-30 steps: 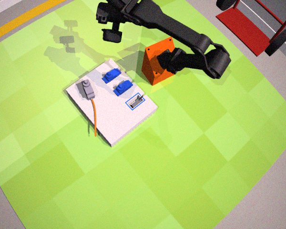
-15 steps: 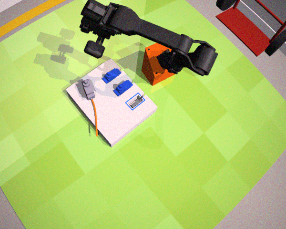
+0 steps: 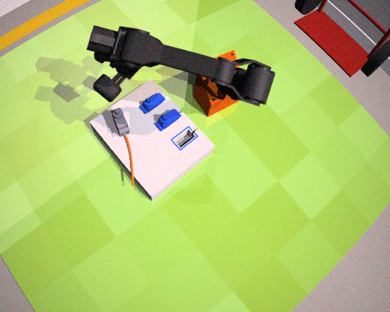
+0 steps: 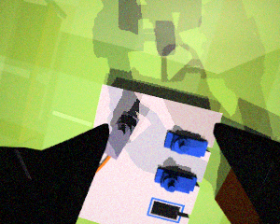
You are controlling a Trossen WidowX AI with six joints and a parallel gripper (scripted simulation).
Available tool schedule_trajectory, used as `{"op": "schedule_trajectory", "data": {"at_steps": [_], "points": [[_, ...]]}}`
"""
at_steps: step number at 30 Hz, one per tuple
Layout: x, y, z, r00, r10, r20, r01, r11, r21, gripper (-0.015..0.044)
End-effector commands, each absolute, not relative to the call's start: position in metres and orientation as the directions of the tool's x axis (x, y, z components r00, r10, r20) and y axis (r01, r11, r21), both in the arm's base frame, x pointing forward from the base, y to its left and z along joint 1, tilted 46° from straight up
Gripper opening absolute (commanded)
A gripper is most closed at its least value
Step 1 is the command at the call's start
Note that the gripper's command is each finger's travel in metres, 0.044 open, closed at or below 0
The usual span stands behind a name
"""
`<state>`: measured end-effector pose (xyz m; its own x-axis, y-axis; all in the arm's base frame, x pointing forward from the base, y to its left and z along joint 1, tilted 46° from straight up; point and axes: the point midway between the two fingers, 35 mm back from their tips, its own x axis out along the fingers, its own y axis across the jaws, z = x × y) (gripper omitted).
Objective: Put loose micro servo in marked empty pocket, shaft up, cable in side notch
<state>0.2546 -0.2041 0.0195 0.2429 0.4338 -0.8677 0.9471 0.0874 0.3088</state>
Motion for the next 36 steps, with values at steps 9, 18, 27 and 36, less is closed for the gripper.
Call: {"op": "schedule_trajectory", "data": {"at_steps": [9,18,27,36], "points": [[0.293,-0.163,0.021,0.202,0.597,-0.777,0.978,-0.161,0.13,0.044],[0.316,-0.135,0.024,0.163,0.687,-0.708,0.958,-0.283,-0.054,0.044],[0.319,-0.124,0.013,0.163,0.687,-0.708,0.958,-0.283,-0.054,0.044],[0.322,-0.114,0.004,0.164,0.687,-0.708,0.958,-0.283,-0.054,0.044]]}}
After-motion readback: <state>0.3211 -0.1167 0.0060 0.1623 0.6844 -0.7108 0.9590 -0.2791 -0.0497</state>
